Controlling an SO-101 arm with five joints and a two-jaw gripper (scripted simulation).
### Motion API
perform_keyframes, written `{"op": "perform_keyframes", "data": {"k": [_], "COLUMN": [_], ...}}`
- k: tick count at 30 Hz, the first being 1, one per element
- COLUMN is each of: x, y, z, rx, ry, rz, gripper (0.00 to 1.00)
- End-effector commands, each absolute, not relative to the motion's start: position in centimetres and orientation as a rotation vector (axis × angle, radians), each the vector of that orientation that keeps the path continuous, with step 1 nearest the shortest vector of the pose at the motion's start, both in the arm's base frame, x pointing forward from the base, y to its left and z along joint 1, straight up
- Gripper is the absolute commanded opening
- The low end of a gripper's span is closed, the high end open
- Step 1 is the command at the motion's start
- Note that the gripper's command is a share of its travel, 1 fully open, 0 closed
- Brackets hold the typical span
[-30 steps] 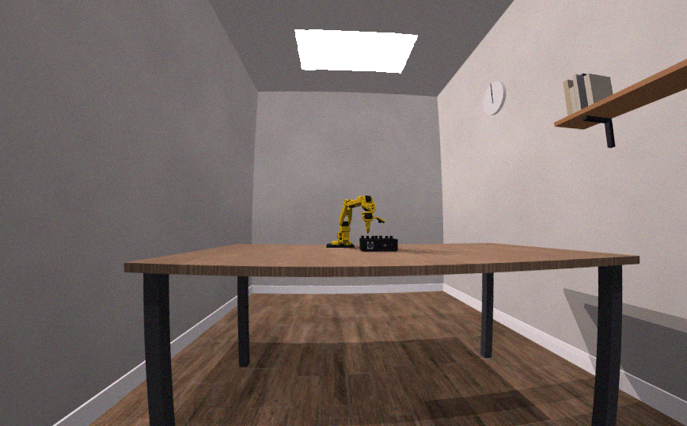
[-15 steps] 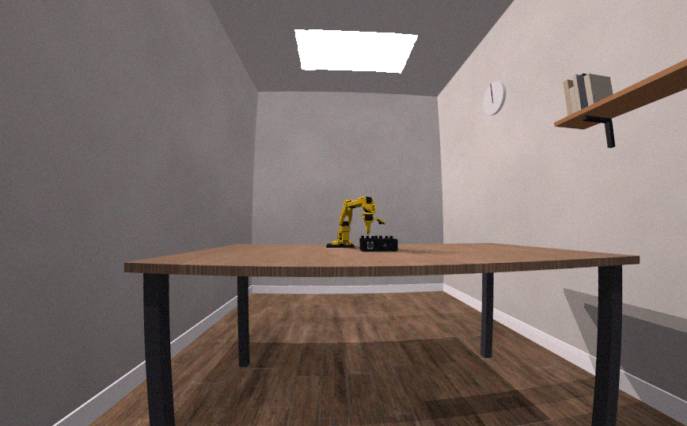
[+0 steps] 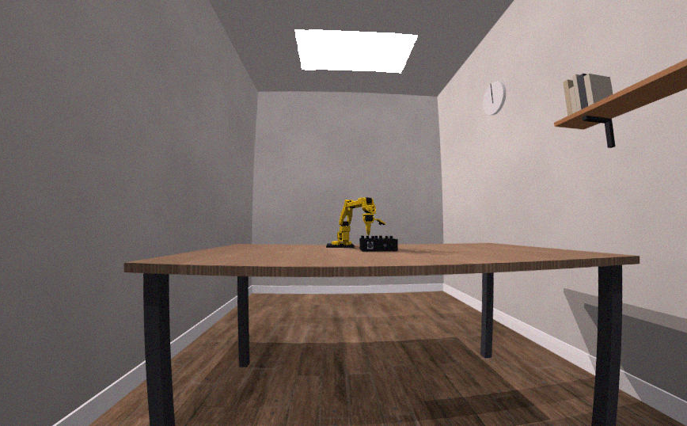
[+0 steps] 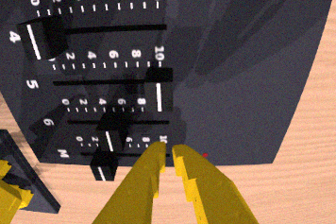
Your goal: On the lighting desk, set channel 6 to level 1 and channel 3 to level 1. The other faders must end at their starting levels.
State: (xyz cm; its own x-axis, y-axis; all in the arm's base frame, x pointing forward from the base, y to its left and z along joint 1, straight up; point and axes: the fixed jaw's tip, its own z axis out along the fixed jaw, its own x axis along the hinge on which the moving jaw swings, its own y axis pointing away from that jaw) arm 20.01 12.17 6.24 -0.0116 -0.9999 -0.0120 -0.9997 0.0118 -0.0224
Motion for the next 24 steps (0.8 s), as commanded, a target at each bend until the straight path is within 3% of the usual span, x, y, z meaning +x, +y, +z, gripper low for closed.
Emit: {"op": "perform_keyframes", "data": {"k": [1,24], "x": [20.01,19.94], "y": [11.96,11.91], "z": [5.57,4.7], "rx": [-2.205,-2.208], "ry": [2.228,2.231], "rz": [-0.003,-0.001], "gripper": [0.0,0.0]}}
